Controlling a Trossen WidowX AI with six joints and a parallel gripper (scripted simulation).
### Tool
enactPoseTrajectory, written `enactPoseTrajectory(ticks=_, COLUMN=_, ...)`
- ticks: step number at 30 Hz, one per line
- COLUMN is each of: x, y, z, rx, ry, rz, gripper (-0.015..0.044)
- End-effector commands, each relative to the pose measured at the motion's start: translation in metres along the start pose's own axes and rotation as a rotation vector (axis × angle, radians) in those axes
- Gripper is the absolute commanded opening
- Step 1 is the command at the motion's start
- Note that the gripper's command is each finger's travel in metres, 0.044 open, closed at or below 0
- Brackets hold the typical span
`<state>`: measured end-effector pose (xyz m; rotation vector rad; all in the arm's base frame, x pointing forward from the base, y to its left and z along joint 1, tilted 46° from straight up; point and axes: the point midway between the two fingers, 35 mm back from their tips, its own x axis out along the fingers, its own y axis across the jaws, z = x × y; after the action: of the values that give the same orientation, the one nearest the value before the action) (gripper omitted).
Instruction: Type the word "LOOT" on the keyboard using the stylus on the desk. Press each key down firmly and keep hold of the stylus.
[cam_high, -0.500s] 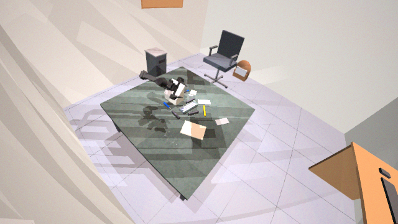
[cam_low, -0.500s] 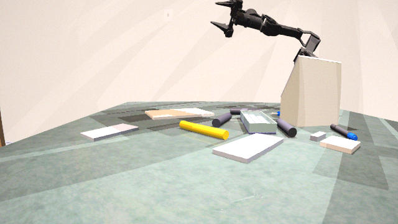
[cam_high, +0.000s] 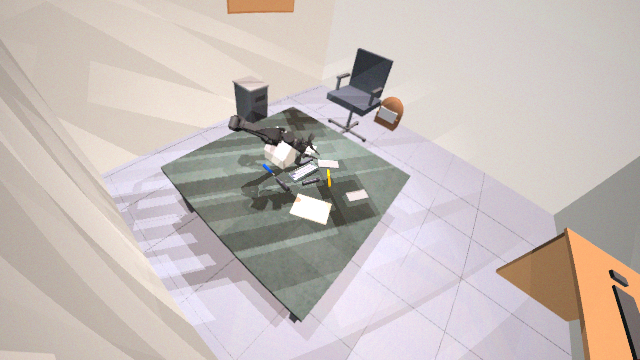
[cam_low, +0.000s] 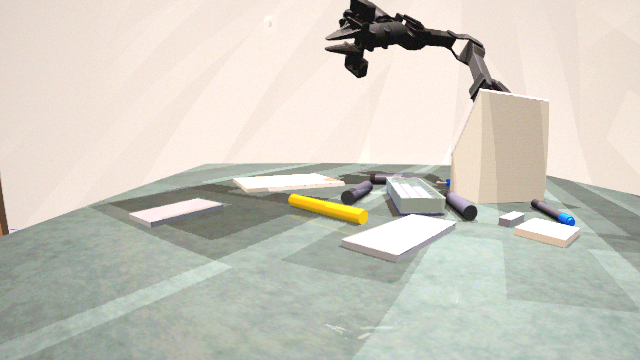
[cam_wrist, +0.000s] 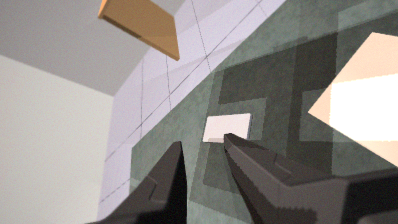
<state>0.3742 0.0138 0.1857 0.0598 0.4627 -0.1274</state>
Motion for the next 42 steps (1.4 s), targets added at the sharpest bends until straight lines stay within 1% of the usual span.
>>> enactPoseTrajectory(ticks=1, x=0.027, y=-0.002, z=-0.045, rx=0.008, ry=0.178, rz=-0.085, gripper=0.002)
enactPoseTrajectory(ticks=2, x=0.035, y=-0.002, z=-0.06, rx=0.01, ry=0.233, rz=-0.114, gripper=0.0)
enactPoseTrajectory(ticks=6, x=0.055, y=-0.007, z=-0.121, rx=0.0, ry=0.443, rz=-0.245, gripper=0.0)
enactPoseTrajectory(ticks=10, x=0.063, y=-0.016, z=-0.18, rx=-0.043, ry=0.625, rz=-0.393, gripper=0.0)
enactPoseTrajectory(ticks=15, x=0.059, y=-0.033, z=-0.246, rx=-0.145, ry=0.809, rz=-0.593, gripper=0.0)
enactPoseTrajectory(ticks=20, x=0.044, y=-0.052, z=-0.3, rx=-0.293, ry=0.938, rz=-0.786, gripper=0.0)
enactPoseTrajectory(ticks=22, x=0.041, y=-0.055, z=-0.306, rx=-0.317, ry=0.952, rz=-0.812, gripper=0.0)
enactPoseTrajectory(ticks=32, x=0.04, y=-0.056, z=-0.305, rx=-0.317, ry=0.952, rz=-0.812, gripper=0.0)
enactPoseTrajectory(ticks=38, x=0.012, y=-0.097, z=-0.27, rx=-0.319, ry=0.953, rz=-0.813, gripper=0.0)
enactPoseTrajectory(ticks=42, x=0.008, y=-0.102, z=-0.267, rx=-0.32, ry=0.953, rz=-0.815, gripper=0.0)
